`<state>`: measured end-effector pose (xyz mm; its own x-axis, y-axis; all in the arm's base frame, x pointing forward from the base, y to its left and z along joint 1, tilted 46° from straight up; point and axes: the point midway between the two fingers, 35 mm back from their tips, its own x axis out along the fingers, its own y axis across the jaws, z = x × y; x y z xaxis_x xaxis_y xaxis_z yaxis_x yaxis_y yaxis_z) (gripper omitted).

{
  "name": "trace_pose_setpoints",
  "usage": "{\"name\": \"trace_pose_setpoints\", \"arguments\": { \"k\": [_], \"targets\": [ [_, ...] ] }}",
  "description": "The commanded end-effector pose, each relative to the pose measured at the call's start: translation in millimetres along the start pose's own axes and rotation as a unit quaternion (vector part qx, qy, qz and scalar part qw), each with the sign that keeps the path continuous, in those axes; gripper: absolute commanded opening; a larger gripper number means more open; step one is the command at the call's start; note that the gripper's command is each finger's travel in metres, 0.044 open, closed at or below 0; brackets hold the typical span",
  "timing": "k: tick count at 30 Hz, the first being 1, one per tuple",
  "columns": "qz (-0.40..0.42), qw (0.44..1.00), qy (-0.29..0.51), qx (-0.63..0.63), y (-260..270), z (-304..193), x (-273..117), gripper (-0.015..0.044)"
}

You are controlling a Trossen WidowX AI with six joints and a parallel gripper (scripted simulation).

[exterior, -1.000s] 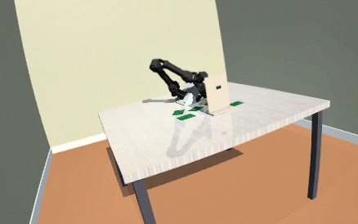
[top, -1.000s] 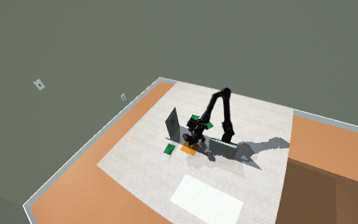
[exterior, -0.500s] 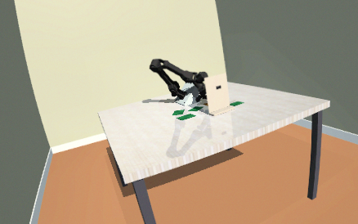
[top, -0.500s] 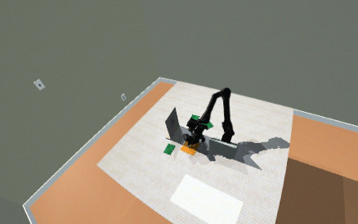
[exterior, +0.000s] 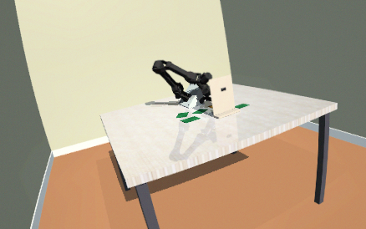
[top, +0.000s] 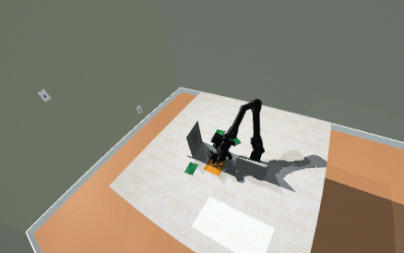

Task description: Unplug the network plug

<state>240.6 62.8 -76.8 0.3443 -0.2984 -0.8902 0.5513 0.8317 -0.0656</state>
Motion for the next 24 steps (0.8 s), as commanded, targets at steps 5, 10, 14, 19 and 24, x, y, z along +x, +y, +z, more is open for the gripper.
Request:
{"name": "trace_pose_setpoints", "arguments": {
  "k": [5,10,14,19,24],
  "targets": [
    [0.004,1.0,-0.003,0.003,2.5,1.2,-10.3,0.0156],
    [0.004,1.0,-0.002,0.002,2.7,0.5,-15.8,0.0156],
    [0.004,1.0,-0.002,0.002,2.6,-0.1,-20.2,0.0156],
    [0.004,1.0,-0.002,0.002,5.4,-0.1,-24.0,0.0156],
    [0.005,1.0,-0.001,0.002,10.8,0.2,-29.8,0.0156]
  ]
}}
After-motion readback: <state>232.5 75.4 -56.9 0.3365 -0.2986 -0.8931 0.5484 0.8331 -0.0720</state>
